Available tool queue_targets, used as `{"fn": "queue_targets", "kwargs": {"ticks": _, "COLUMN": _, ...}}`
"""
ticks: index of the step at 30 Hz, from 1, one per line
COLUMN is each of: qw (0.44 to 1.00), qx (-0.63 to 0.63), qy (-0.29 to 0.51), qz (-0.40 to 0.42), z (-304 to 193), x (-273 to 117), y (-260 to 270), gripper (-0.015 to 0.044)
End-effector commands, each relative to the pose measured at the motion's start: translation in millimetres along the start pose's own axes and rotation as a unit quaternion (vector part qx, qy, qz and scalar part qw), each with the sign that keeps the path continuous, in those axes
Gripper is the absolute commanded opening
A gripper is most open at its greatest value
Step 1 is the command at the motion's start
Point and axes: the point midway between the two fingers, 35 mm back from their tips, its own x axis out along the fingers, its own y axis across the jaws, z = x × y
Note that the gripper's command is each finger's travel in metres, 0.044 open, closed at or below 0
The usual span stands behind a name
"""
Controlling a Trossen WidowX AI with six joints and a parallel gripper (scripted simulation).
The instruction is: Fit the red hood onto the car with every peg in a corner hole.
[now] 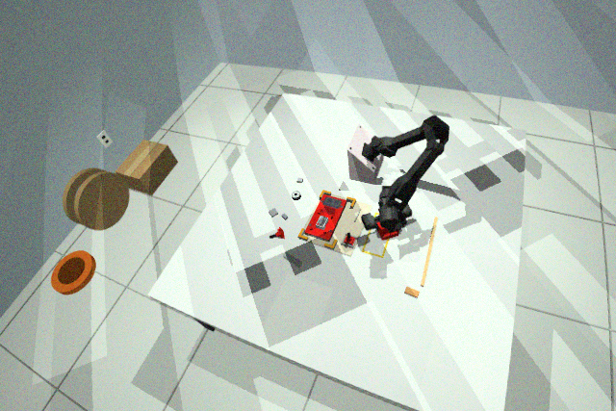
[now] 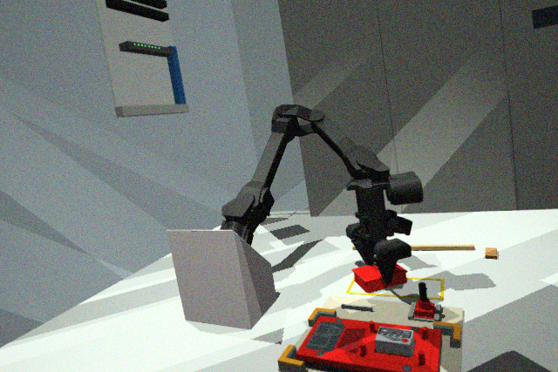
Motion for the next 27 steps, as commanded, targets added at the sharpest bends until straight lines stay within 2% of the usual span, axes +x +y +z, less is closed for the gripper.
{"fn": "queue_targets", "kwargs": {"ticks": 1, "qw": 1.0, "qx": -0.001, "qy": -0.001, "qz": 0.0, "z": 0.5, "x": -4.2, "y": -0.1, "gripper": 0.0039}}
{"fn": "queue_targets", "kwargs": {"ticks": 3, "qw": 1.0, "qx": -0.001, "qy": -0.001, "qz": 0.0, "z": 0.5, "x": -7.5, "y": -0.1, "gripper": 0.0}}
{"fn": "queue_targets", "kwargs": {"ticks": 27, "qw": 1.0, "qx": -0.001, "qy": 0.0, "qz": -0.001, "z": 0.5, "x": -68.6, "y": -0.4, "gripper": 0.0}}
